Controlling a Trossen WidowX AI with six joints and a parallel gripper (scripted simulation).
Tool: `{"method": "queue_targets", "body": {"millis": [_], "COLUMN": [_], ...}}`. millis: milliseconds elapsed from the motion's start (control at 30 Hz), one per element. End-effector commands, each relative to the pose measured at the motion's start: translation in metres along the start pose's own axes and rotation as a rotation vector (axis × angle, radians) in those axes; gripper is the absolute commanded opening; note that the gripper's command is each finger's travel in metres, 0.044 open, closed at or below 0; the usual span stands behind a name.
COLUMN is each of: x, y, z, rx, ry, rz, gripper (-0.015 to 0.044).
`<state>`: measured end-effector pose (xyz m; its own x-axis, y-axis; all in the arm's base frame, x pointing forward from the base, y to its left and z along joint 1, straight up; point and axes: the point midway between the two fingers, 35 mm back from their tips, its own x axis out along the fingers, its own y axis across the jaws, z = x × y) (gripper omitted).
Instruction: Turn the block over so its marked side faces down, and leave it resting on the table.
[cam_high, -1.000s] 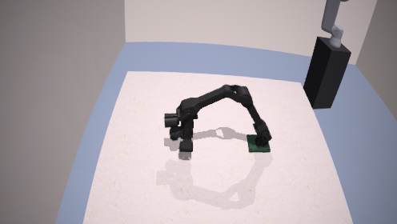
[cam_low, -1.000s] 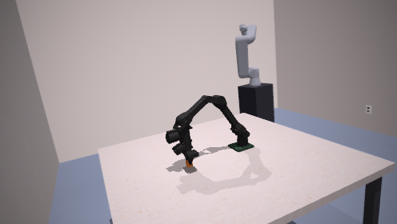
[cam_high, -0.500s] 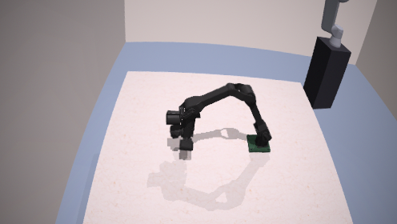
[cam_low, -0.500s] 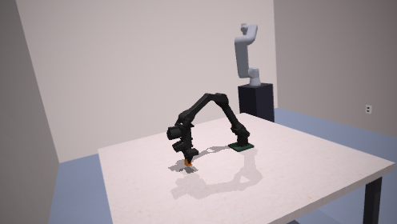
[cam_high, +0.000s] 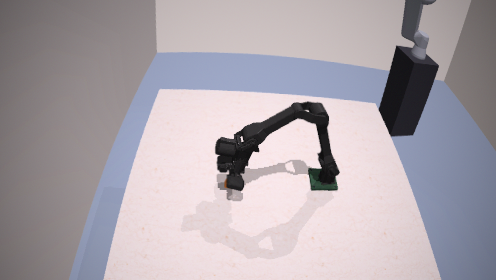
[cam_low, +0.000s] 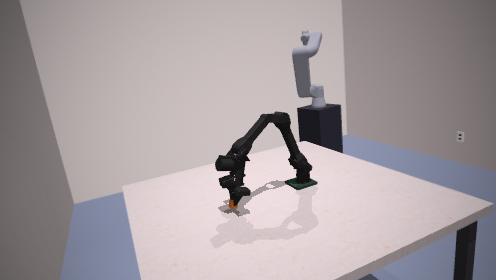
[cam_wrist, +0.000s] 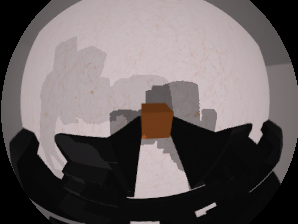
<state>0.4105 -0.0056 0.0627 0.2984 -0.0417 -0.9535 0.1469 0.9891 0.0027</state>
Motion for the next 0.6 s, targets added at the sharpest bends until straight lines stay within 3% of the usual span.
{"method": "queue_targets", "body": {"millis": [0, 567], "x": [-0.0043, -0.0064], "y": [-0.0008, -0.0016], "z": [0.0011, -0.0059], "rx": [0.004, 0.009], "ry": [-0.063, -0.247], "rz": [-0.004, -0.003], "gripper": [0.0000, 0.0000]}}
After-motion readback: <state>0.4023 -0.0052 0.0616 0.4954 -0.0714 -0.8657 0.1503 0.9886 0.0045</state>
